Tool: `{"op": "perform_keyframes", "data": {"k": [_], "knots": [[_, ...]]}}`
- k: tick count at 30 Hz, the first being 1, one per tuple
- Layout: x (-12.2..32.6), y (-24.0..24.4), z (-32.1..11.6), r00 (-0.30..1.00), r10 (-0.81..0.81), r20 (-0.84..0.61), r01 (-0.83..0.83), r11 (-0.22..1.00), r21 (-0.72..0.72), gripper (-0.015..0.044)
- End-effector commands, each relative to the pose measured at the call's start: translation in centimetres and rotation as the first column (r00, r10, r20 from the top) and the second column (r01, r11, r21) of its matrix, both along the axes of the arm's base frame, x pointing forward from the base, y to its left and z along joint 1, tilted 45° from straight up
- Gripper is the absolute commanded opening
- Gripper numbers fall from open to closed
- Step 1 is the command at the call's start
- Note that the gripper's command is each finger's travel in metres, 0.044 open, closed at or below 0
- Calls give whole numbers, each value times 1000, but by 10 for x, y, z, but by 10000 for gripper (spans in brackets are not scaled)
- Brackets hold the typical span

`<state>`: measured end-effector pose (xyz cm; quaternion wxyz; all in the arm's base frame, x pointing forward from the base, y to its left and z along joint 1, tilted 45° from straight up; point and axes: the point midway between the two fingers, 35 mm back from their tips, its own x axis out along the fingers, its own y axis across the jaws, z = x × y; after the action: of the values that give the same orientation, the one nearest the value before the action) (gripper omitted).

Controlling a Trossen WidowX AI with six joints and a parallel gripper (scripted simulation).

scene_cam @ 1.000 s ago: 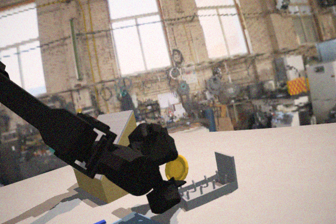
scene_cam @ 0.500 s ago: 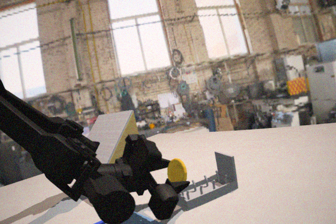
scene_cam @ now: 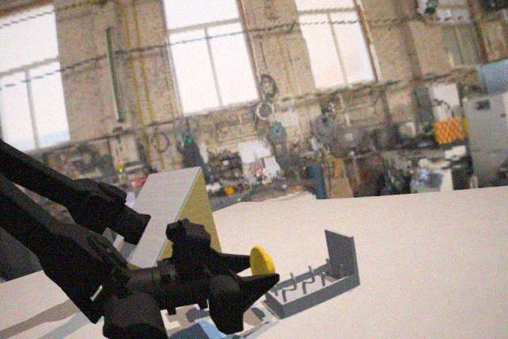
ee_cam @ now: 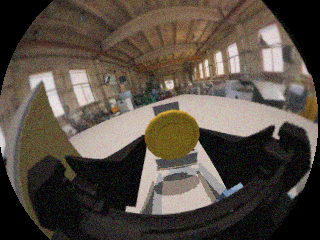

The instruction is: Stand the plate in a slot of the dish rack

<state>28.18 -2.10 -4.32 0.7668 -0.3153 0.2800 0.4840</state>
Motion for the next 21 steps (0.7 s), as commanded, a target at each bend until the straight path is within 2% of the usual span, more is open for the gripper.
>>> {"op": "perform_keyframes", "data": {"k": [1, 21], "knots": [[-1, -4, 4, 994, 45, 103, -45, 999, -3, 0], [5, 6, -6, 994, 43, 98, -42, 999, -7, 0]]}}
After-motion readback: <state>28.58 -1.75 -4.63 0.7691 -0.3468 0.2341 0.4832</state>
